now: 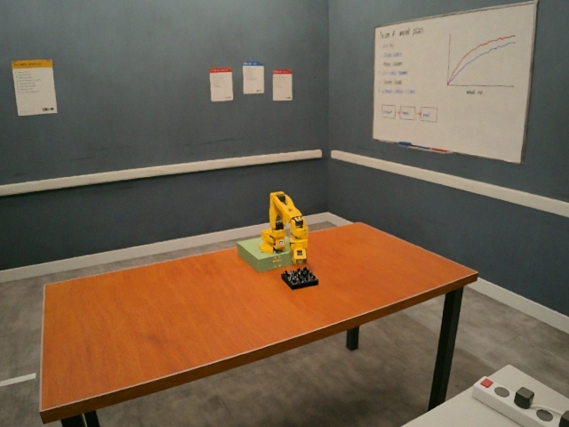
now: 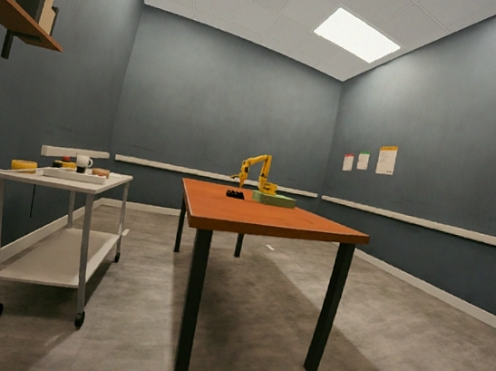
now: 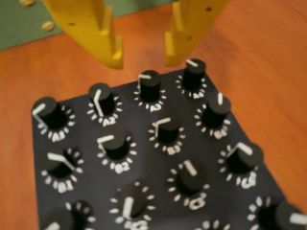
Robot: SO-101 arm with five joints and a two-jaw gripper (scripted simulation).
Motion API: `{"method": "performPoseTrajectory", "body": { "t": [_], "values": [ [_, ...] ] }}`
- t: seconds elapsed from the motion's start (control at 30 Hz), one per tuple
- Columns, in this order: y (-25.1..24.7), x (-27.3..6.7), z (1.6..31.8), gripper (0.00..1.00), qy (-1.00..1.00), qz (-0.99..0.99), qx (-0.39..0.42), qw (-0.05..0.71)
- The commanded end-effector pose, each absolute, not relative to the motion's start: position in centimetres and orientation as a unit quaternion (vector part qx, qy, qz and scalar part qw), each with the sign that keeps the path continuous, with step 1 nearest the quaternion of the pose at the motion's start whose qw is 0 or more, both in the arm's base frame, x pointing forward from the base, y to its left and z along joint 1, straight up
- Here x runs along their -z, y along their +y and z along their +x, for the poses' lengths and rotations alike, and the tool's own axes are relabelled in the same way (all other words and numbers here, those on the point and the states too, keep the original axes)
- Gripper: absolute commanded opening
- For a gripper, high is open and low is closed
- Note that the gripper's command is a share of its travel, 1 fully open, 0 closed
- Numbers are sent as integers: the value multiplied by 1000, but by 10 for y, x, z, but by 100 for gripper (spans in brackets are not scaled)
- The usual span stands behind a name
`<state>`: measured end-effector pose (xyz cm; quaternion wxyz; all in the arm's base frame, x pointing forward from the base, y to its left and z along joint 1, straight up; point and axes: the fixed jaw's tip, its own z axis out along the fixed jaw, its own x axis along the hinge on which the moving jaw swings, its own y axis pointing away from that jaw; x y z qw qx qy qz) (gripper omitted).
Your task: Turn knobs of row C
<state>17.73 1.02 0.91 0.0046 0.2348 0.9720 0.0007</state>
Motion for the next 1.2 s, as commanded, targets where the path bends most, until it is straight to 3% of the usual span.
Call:
{"method": "performPoseTrajectory", "body": {
  "t": [0.0, 0.6, 1.17],
  "values": [
    [10, -9, 175, 9, 952, 306, 0, 0],
    [8, -9, 177, 10, 876, 482, 0, 0],
    [8, -9, 177, 10, 858, 513, 0, 0]
  ]
}}
